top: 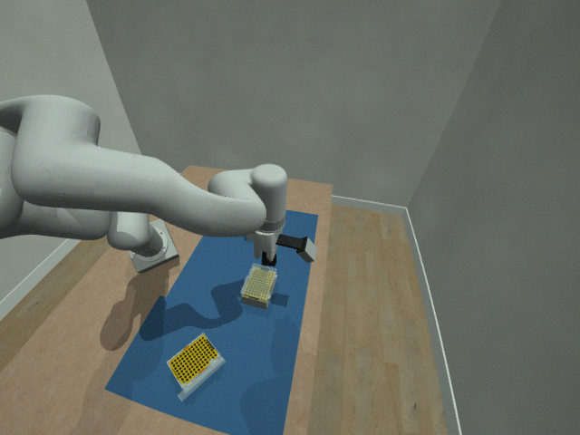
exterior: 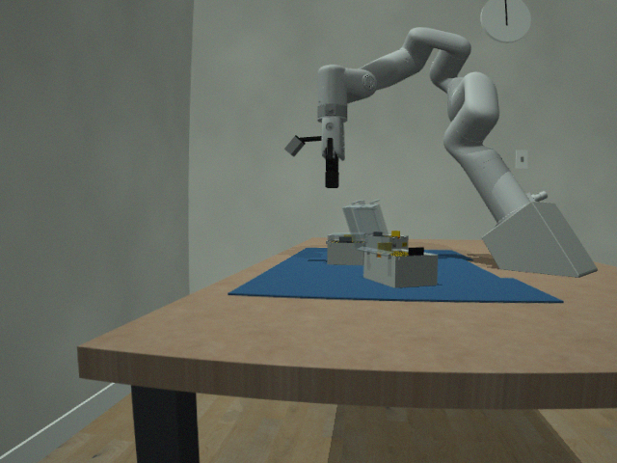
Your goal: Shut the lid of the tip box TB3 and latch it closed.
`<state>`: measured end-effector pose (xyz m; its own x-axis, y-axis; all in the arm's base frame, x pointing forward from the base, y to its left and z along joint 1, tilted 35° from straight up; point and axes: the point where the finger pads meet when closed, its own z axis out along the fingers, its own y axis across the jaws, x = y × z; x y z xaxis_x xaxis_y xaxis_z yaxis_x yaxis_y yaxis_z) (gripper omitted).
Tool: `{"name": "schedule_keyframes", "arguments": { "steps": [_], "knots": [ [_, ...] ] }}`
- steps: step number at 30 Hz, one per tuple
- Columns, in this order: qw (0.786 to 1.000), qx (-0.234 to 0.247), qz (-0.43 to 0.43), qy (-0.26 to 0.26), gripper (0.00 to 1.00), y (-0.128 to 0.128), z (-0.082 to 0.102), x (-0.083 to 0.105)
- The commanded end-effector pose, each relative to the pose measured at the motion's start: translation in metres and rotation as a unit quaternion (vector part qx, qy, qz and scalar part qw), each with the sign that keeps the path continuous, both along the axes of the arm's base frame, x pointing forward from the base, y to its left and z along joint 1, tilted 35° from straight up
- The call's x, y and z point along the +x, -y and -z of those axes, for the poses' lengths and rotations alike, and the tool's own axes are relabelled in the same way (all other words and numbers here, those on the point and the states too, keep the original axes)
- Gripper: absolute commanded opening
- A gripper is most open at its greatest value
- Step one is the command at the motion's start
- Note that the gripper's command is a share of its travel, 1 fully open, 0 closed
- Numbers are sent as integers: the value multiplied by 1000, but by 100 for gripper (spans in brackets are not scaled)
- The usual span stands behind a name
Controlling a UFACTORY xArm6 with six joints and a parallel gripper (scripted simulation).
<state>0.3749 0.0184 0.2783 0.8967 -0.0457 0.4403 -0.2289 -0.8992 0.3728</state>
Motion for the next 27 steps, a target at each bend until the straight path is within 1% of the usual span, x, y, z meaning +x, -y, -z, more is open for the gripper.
{"name": "schedule_keyframes", "arguments": {
  "steps": [1, 23, 27],
  "knots": [
    [1000, 1, 0, 2, 0, -1, -1, 1],
    [1000, 1, 0, 2, 0, 0, -1, 1],
    [1000, 1, 0, 2, 0, 2, 8, -3]
  ]
}}
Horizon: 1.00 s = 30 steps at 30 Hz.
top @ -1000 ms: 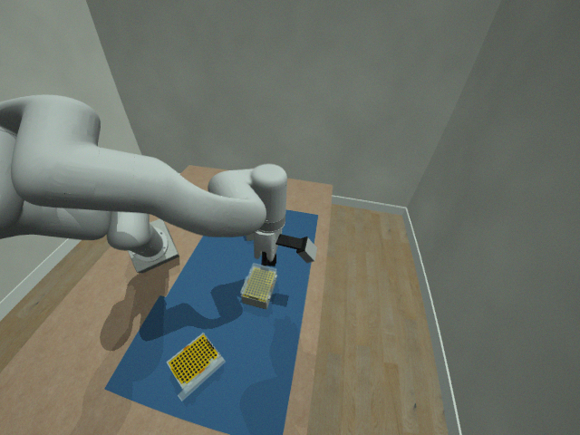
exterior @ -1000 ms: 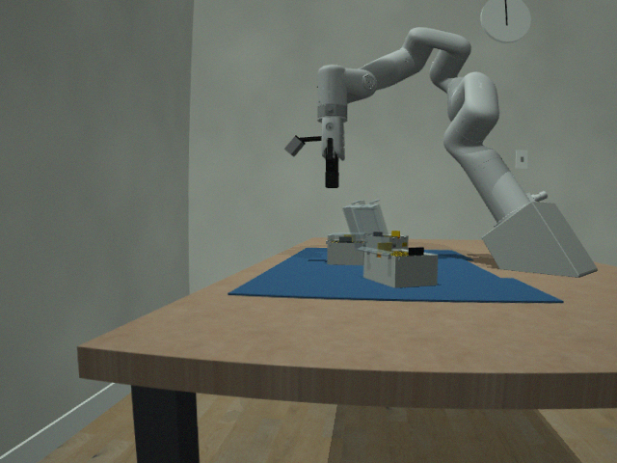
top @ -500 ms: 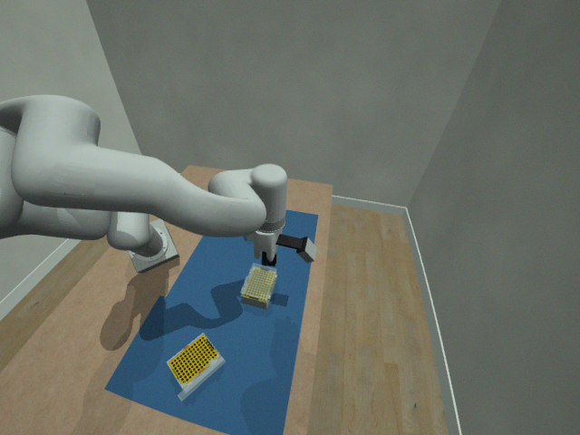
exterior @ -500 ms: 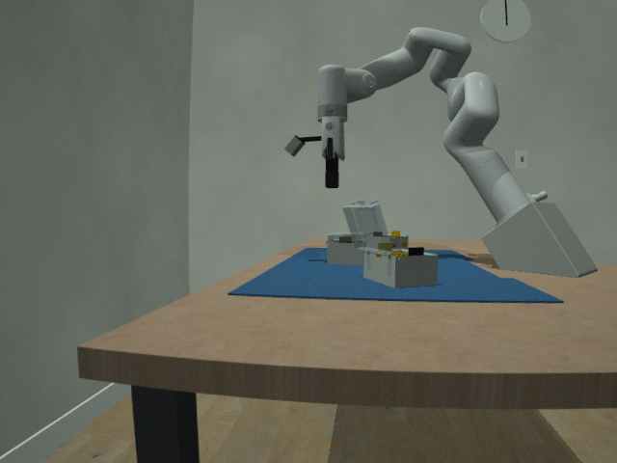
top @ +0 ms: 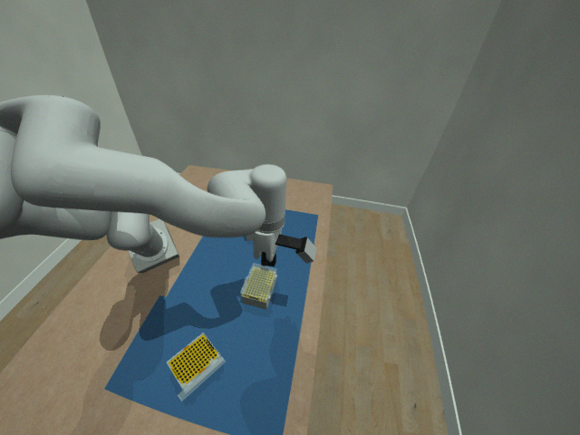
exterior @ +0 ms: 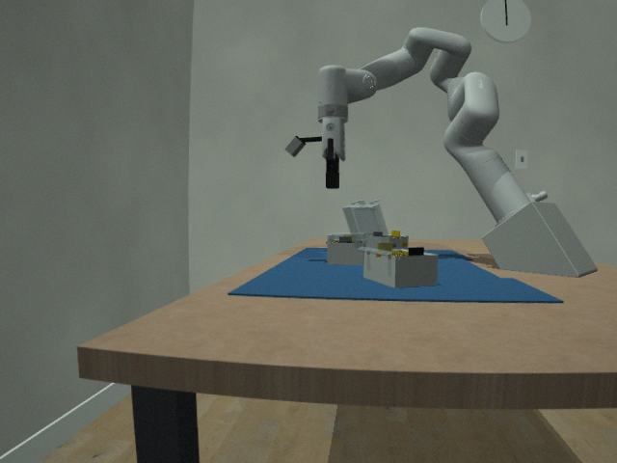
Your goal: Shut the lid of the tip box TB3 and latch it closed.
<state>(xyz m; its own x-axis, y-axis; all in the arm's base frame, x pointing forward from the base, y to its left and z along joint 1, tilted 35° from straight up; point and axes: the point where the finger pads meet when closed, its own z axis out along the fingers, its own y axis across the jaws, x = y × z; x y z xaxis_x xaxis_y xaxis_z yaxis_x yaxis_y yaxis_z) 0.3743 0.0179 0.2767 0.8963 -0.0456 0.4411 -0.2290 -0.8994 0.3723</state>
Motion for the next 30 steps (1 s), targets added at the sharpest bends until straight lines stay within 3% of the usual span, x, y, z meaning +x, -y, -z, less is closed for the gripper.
{"name": "schedule_keyframes", "arguments": {
  "steps": [1, 30],
  "knots": [
    [1000, 0, 0, 1, 0, 3, 9, -3],
    [1000, 0, 0, 1, 0, 22, 69, -27]
  ]
}}
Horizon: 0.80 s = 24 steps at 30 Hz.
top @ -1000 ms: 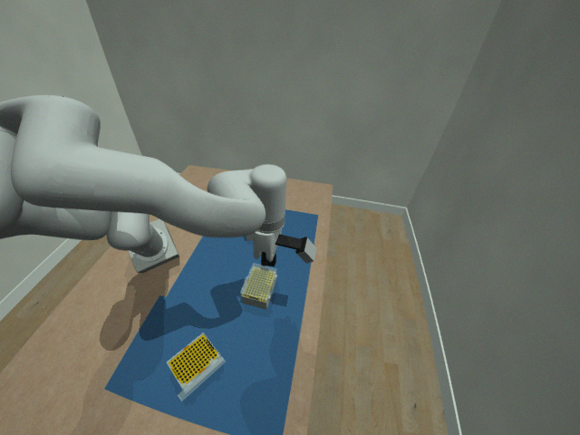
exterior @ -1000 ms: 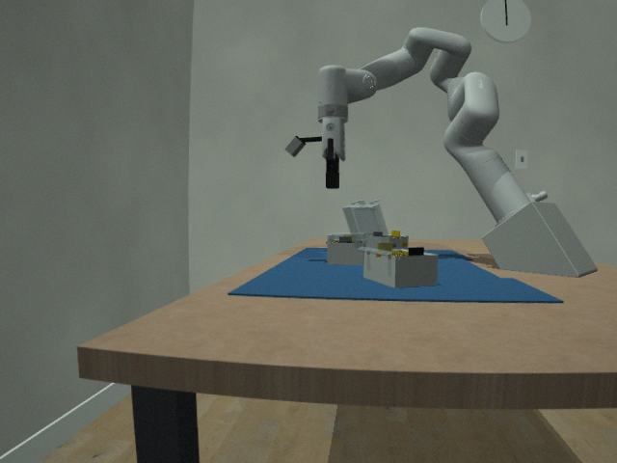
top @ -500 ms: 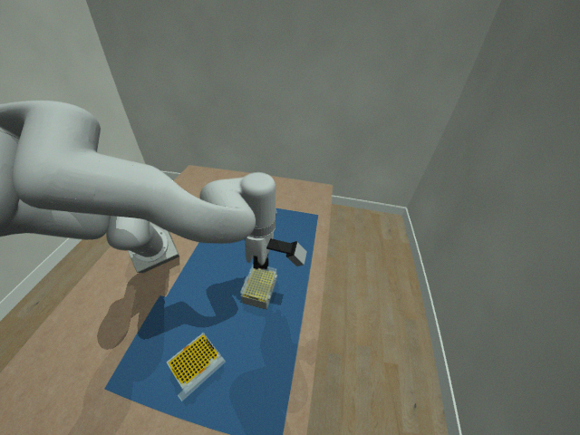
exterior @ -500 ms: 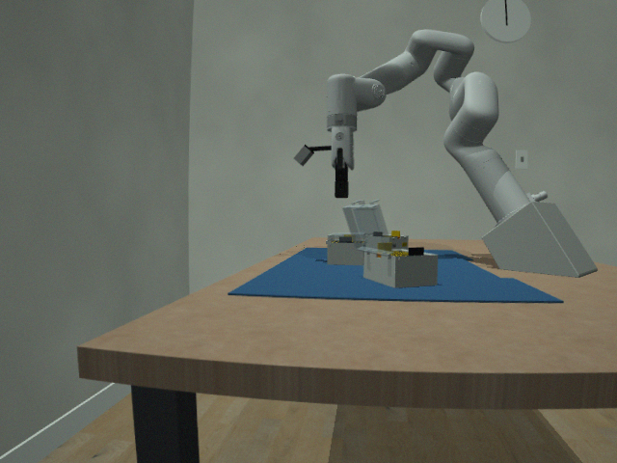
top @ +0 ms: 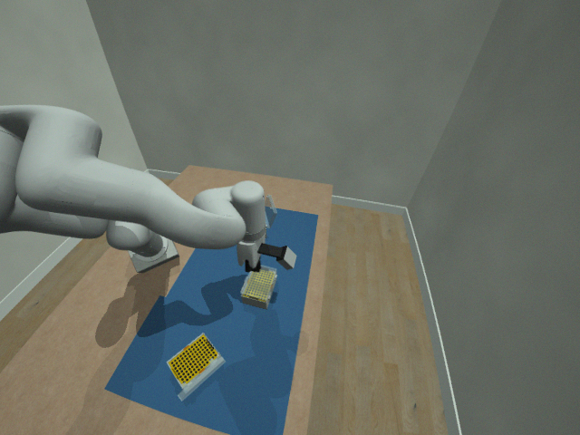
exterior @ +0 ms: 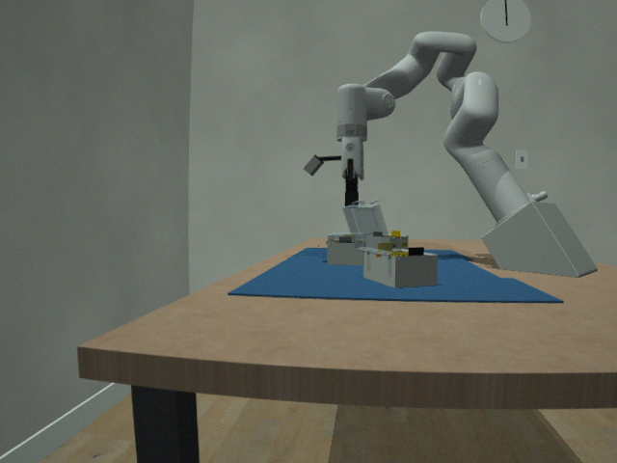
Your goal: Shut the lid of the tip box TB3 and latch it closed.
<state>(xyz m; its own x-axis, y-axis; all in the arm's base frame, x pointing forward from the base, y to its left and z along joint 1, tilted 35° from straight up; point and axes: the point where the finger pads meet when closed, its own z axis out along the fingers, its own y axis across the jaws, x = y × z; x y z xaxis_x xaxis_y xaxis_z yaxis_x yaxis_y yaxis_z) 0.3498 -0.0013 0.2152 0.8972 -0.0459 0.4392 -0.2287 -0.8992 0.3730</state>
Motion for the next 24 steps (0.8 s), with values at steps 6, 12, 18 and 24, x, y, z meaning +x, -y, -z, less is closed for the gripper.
{"name": "schedule_keyframes", "arguments": {
  "steps": [6, 12, 18, 24],
  "knots": [
    [1000, 0, -1, 2, 0, 7, 21, -8],
    [1000, 0, -1, 2, 0, 9, 30, -11],
    [1000, 0, -1, 2, 0, 9, 30, -11],
    [1000, 0, -1, 2, 0, 9, 30, -11]
  ]
}}
